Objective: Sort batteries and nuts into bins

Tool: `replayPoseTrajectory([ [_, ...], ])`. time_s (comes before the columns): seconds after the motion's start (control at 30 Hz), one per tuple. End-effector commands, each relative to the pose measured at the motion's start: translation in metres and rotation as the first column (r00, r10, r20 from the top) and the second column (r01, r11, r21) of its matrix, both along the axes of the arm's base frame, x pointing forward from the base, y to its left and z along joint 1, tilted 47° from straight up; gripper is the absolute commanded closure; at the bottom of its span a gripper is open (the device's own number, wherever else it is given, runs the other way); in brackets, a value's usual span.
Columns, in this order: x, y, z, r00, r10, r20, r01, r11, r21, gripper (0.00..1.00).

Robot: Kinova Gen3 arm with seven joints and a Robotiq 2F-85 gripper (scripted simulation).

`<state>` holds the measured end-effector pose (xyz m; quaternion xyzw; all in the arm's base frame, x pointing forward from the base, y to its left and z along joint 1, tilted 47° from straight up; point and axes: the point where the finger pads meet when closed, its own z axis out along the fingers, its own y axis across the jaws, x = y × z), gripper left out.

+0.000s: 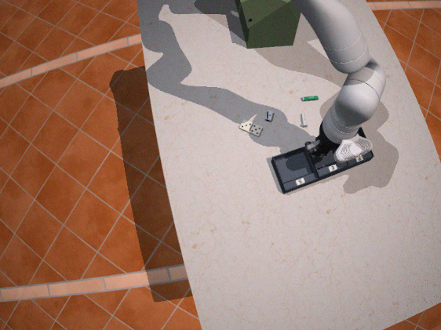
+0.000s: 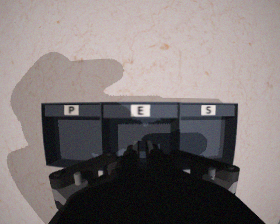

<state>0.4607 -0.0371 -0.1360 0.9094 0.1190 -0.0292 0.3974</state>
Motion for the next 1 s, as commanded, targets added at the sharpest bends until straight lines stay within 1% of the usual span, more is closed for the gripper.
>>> replayPoseTrajectory([
  [0.0,0.001,0.001,0.000,1.000,0.001,0.001,-0.001,1.000,0.001,0.91],
  [0.17,0.001,0.001,0.000,1.000,0.001,0.001,-0.001,1.000,0.001,0.91],
  [0.97,-0.001,0.020,0.018,1.000,0.001,0.001,-0.001,1.000,0.001,0.91],
])
